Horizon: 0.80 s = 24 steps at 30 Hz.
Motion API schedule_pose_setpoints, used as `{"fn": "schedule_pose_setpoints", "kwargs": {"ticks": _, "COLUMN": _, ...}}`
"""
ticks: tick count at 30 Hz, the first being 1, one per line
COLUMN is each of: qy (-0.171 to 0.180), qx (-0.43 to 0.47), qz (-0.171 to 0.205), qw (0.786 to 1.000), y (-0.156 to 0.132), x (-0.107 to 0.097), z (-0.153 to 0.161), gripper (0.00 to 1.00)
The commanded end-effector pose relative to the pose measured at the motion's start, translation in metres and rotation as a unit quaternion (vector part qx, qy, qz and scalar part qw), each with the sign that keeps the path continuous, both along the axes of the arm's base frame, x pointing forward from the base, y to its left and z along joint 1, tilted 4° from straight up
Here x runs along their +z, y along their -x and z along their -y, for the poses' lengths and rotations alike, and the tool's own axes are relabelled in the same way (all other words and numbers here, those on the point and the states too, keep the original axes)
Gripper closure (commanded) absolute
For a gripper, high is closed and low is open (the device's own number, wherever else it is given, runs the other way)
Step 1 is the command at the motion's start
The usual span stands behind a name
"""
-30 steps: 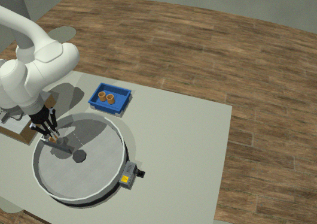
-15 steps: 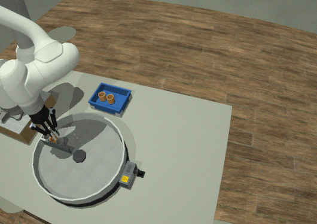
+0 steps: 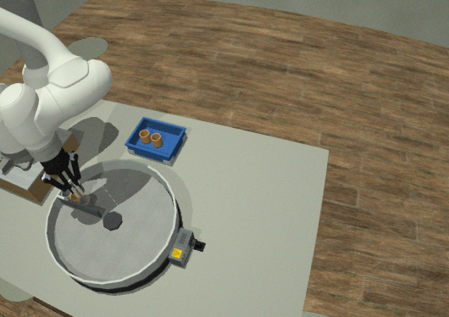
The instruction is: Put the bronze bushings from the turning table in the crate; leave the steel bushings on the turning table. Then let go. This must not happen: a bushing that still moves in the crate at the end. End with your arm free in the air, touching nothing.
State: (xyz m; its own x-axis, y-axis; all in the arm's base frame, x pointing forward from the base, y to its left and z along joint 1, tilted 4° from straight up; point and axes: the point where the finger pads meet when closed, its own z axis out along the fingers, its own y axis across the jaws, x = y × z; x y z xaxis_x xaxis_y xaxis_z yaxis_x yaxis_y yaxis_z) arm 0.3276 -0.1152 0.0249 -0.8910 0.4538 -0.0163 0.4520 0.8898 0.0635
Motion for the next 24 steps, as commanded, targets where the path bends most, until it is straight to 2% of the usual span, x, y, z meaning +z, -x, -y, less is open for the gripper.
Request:
{"fn": "schedule_pose_setpoints", "kwargs": {"ticks": 1, "qy": -0.001, "qx": 0.002, "qz": 0.000, "qw": 1.000, "y": 0.001, "x": 0.011, "z": 0.000, "gripper": 1.00}}
{"fn": "schedule_pose_setpoints", "kwargs": {"ticks": 16, "qy": -0.001, "qx": 0.002, "qz": 0.000, "qw": 1.000, "y": 0.003, "x": 0.066, "z": 0.003, "gripper": 1.00}}
{"fn": "schedule_pose_setpoints", "kwargs": {"ticks": 24, "qy": -0.001, "qx": 0.002, "qz": 0.000, "qw": 1.000, "y": 0.003, "x": 0.072, "z": 0.003, "gripper": 1.00}}
